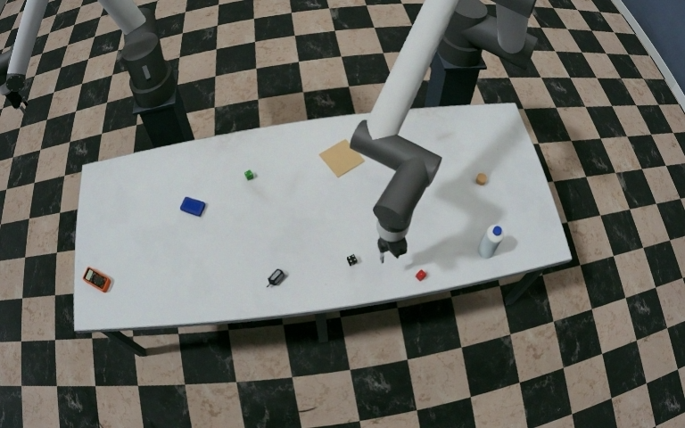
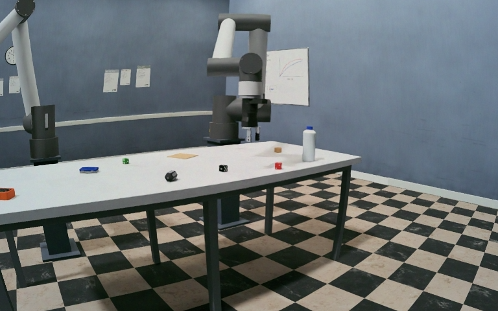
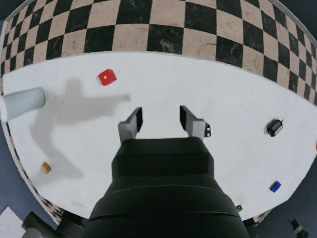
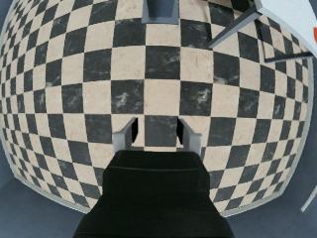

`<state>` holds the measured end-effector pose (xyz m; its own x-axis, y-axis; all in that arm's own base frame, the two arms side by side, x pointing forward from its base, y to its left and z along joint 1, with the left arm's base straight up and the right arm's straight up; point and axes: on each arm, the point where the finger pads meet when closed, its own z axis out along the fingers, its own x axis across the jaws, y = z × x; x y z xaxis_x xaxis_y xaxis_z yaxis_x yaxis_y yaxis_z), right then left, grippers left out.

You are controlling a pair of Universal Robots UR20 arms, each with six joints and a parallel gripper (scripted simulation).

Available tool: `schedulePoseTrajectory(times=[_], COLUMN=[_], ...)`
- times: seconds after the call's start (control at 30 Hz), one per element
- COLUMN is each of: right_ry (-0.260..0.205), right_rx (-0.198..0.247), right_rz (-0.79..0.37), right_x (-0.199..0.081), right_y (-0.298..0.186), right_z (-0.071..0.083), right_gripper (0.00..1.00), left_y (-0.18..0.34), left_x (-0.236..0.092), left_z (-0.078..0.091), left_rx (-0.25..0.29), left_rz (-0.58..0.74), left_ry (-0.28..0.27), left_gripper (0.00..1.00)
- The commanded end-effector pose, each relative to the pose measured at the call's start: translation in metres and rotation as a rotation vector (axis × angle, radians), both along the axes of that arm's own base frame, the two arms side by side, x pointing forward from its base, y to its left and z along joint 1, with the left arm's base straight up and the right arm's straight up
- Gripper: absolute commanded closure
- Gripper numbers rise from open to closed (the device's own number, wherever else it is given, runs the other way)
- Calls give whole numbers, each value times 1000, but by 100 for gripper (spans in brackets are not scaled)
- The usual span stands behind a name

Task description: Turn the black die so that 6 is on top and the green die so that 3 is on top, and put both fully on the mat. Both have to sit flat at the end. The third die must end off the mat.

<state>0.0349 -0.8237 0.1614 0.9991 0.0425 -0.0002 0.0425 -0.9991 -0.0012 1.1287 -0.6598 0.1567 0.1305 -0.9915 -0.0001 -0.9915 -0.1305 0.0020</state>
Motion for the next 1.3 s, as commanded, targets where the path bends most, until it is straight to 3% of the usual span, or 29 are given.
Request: schedulePoseTrajectory(times=[0.0, 0.43, 1.07, 1.17, 1.27], right_ry=[0, 0, 0, 0, 0], right_rx=[-1, -1, -1, -1, -1], right_rz=[0, 0, 0, 0, 0], right_x=[0, 0, 0, 0, 0], right_y=[0, 0, 0, 0, 0], right_z=[1, 1, 1, 1, 1], right_gripper=[0, 0, 0, 0, 0], left_y=[-50, -114, -118, -118, -116], left_x=[-25, -63, -66, -65, -64], left_z=[0, -1, -1, -3, -7], left_rx=[0, 0, 0, 0, 0], left_rz=[62, 140, 150, 201, 337], left_ry=[-2, -2, -2, -2, -2], left_gripper=[0, 0, 0, 0, 0])
